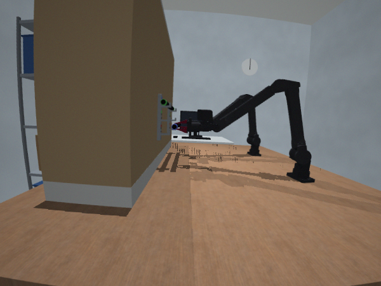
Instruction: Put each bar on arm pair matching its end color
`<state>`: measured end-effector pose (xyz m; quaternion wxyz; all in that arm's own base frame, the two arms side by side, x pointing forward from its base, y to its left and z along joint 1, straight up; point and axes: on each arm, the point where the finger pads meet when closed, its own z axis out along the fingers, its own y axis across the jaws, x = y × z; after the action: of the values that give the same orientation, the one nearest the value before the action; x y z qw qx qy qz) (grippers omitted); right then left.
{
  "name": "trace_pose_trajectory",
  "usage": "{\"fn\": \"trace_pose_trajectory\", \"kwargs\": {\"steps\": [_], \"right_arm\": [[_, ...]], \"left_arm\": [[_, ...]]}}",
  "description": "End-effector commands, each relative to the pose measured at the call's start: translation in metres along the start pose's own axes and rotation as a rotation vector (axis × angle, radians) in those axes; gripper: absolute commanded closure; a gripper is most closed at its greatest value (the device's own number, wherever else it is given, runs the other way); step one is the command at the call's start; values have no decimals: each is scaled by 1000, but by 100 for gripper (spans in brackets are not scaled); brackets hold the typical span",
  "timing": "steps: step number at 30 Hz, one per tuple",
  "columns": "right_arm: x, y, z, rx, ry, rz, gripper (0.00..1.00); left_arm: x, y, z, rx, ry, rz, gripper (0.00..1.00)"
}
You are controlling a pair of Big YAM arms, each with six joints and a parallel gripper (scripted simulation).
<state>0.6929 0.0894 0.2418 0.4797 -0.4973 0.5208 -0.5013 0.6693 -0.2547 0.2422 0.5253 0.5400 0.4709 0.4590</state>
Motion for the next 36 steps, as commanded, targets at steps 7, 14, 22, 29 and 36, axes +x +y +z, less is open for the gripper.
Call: {"fn": "trace_pose_trajectory", "kwargs": {"steps": [7,14,22,29,36], "right_arm": [[7,-46,20,80,12,29,100],[7,-46,20,80,12,29,100],[7,-46,27,80,12,29,100],[7,-47,33,80,12,29,100],[7,-47,38,80,12,29,100]], "left_arm": [[6,41,18,-68,15,-28,100],[6,42,19,-68,15,-28,100],[6,42,25,-68,15,-28,100],[6,42,32,-68,15,-28,100],[5,42,36,-68,15,-28,100]]}}
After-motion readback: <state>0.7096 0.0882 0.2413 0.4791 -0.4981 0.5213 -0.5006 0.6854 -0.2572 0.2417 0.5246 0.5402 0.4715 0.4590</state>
